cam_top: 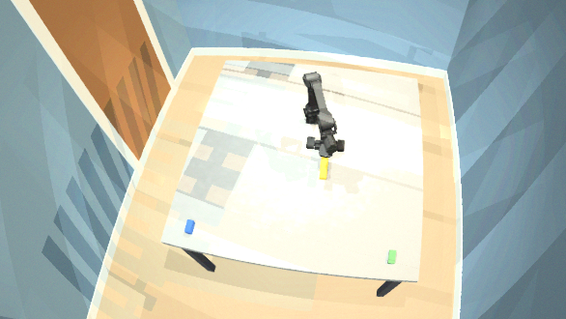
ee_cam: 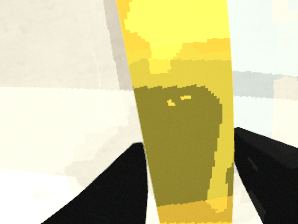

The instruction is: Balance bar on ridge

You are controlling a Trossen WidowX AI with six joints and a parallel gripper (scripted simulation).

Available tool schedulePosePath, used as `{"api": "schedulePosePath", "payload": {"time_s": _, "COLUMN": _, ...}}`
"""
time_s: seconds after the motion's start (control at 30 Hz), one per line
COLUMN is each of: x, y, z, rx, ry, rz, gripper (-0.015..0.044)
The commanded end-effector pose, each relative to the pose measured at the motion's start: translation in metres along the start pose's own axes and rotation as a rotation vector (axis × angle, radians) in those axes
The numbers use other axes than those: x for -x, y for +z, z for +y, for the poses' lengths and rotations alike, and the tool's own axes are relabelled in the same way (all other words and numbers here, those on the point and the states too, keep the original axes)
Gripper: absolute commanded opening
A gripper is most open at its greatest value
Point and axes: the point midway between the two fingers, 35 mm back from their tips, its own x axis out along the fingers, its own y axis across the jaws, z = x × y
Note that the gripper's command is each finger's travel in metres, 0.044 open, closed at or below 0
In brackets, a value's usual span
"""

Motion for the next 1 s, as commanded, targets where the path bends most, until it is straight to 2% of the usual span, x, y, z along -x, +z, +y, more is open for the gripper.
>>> {"api": "schedulePosePath", "payload": {"time_s": 0.0, "x": 0.0, "y": 0.0, "z": 0.0, "rx": 0.0, "ry": 0.0, "rz": 0.0, "gripper": 0.0185}}
{"api": "schedulePosePath", "payload": {"time_s": 0.27, "x": 0.0, "y": 0.0, "z": 0.0, "rx": 0.0, "ry": 0.0, "rz": 0.0, "gripper": 0.0185}}
{"api": "schedulePosePath", "payload": {"time_s": 0.6, "x": 0.0, "y": 0.0, "z": 0.0, "rx": 0.0, "ry": 0.0, "rz": 0.0, "gripper": 0.044}}
{"api": "schedulePosePath", "payload": {"time_s": 0.73, "x": 0.007, "y": 0.001, "z": 0.0, "rx": 0.0, "ry": 0.0, "rz": 0.0, "gripper": 0.044}}
{"api": "schedulePosePath", "payload": {"time_s": 0.97, "x": 0.084, "y": 0.002, "z": 0.001, "rx": 0.0, "ry": 0.0, "rz": 0.0, "gripper": 0.044}}
